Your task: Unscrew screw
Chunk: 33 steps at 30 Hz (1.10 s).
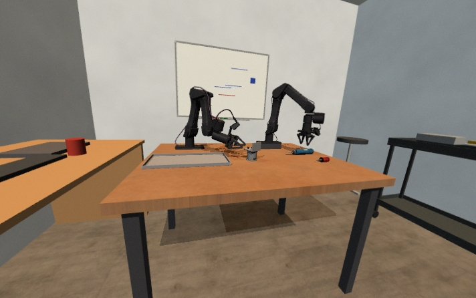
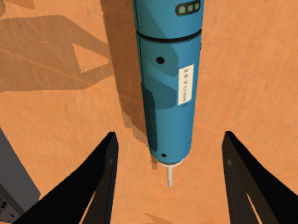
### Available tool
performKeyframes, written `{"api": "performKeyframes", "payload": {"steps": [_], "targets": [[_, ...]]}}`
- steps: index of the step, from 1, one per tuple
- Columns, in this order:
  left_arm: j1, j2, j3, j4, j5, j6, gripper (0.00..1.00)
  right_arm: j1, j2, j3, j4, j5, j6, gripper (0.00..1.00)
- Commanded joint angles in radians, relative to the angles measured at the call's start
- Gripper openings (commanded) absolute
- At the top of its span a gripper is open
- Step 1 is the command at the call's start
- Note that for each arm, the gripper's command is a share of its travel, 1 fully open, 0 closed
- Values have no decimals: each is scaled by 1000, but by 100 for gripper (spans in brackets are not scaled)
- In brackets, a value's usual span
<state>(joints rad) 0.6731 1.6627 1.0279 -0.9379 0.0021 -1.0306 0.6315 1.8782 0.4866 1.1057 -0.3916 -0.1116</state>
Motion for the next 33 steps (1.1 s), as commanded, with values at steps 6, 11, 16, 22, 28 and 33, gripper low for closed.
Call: {"api": "performKeyframes", "payload": {"steps": [6,11,16,22,28,33], "targets": [[-10,-31,30,18,0,-6,65,-5,85,-26,105,3,-2,86],[-10,-31,30,18,0,-6,65,-5,155,-12,175,3,-2,86],[-10,-31,30,18,0,-6,65,-1,158,-2,183,0,0,86],[-10,-31,30,18,0,-6,65,-5,198,4,218,3,-1,86],[-10,-31,30,18,0,-6,65,-5,227,17,245,3,-1,86],[-10,-31,30,18,0,-6,65,-5,232,17,227,3,-1,86]]}}
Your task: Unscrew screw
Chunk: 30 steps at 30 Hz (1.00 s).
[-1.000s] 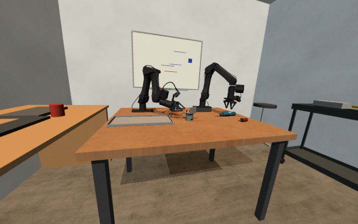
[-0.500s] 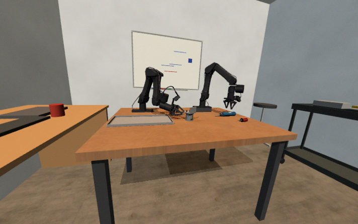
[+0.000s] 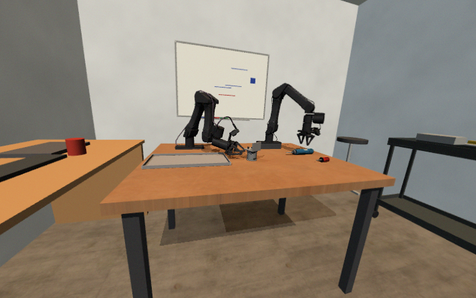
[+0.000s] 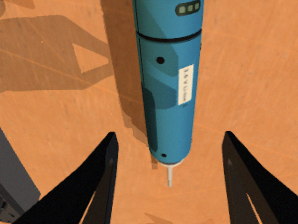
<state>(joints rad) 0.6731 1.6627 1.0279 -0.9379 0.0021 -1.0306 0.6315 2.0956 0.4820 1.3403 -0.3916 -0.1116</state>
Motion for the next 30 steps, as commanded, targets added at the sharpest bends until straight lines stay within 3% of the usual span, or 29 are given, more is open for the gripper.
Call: {"api": "performKeyframes", "payload": {"steps": [1,30], "targets": [[-10,-31,30,18,0,-6,65,-5,14,21,-7,3,-1,86],[-10,-31,30,18,0,-6,65,-8,20,25,-13,12,8,86]]}}
